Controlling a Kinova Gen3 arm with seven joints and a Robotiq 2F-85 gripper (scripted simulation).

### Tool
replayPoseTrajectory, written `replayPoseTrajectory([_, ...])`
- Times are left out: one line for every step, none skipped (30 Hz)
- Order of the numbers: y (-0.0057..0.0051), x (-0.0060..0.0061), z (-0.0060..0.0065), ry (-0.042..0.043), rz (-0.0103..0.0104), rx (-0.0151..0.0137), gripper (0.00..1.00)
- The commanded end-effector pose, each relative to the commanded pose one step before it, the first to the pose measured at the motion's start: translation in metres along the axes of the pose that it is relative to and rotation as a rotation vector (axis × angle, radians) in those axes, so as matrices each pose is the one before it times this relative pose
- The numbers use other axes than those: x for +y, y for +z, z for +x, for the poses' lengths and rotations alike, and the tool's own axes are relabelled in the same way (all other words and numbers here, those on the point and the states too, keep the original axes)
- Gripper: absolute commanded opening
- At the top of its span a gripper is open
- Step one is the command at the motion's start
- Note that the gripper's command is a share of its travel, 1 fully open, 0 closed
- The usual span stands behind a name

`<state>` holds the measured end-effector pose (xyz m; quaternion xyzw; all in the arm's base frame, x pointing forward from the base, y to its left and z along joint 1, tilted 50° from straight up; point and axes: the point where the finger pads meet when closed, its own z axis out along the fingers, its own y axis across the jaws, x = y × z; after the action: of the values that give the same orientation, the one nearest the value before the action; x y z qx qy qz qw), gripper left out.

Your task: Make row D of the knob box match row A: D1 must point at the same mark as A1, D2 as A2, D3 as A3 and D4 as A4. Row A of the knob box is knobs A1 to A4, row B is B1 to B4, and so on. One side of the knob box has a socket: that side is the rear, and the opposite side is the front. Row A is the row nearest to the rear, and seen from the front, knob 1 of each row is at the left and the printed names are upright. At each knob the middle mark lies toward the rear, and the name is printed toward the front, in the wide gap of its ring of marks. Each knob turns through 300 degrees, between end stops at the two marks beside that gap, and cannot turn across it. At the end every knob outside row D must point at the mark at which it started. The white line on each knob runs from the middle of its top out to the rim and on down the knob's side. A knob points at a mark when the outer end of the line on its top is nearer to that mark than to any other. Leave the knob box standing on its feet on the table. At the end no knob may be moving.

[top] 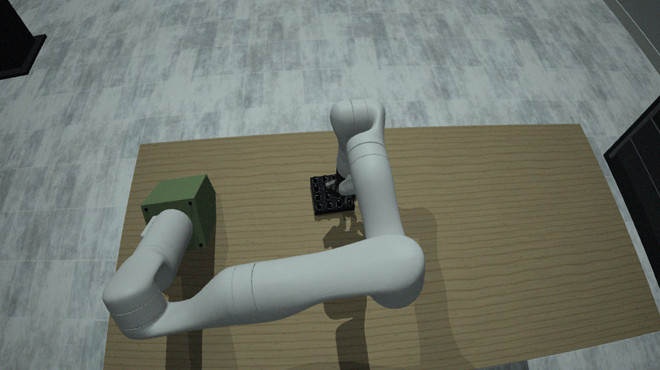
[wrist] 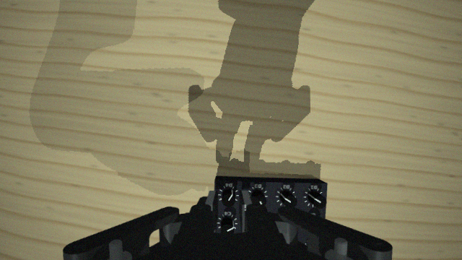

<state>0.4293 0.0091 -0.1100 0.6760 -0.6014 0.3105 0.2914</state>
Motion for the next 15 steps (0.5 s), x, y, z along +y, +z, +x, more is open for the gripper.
replayPoseTrajectory([-0.00032, -0.0004, -0.00023, 0.00002, 0.00146, -0.00073, 0.19])
replayPoseTrajectory([0.0004, 0.0, 0.0, 0.0, 0.0, 0.0, 0.19])
replayPoseTrajectory([0.00049, 0.0, 0.0, 0.0, 0.0, 0.0, 0.19])
replayPoseTrajectory([0.00058, 0.0, 0.0, 0.0, 0.0, 0.0, 0.19])
replayPoseTrajectory([0.0, 0.0, 0.0, 0.0, 0.0, 0.0, 0.19])
replayPoseTrajectory([0.0, 0.0, 0.0, 0.0, 0.0, 0.0, 0.19])
replayPoseTrajectory([0.00066, 0.0, 0.0, 0.0, 0.0, 0.0, 0.19])
replayPoseTrajectory([0.00073, 0.0, 0.0, 0.0, 0.0, 0.0, 0.19])
replayPoseTrajectory([0.00078, 0.0, 0.0, -0.00001, 0.0, 0.0, 0.19])
replayPoseTrajectory([0.00083, 0.0, 0.0, 0.0, 0.0, 0.0, 0.19])
replayPoseTrajectory([0.00086, 0.0, 0.0, 0.0, 0.0, 0.0, 0.19])
replayPoseTrajectory([0.00087, 0.0, 0.0, 0.0, 0.0, 0.0, 0.19])
replayPoseTrajectory([0.00087, 0.0, 0.0, 0.0, 0.0, 0.0, 0.19])
replayPoseTrajectory([0.00086, 0.0, 0.0, 0.0, 0.0, 0.0, 0.19])
replayPoseTrajectory([0.00083, 0.0, 0.0, 0.0, 0.0, 0.0, 0.19])
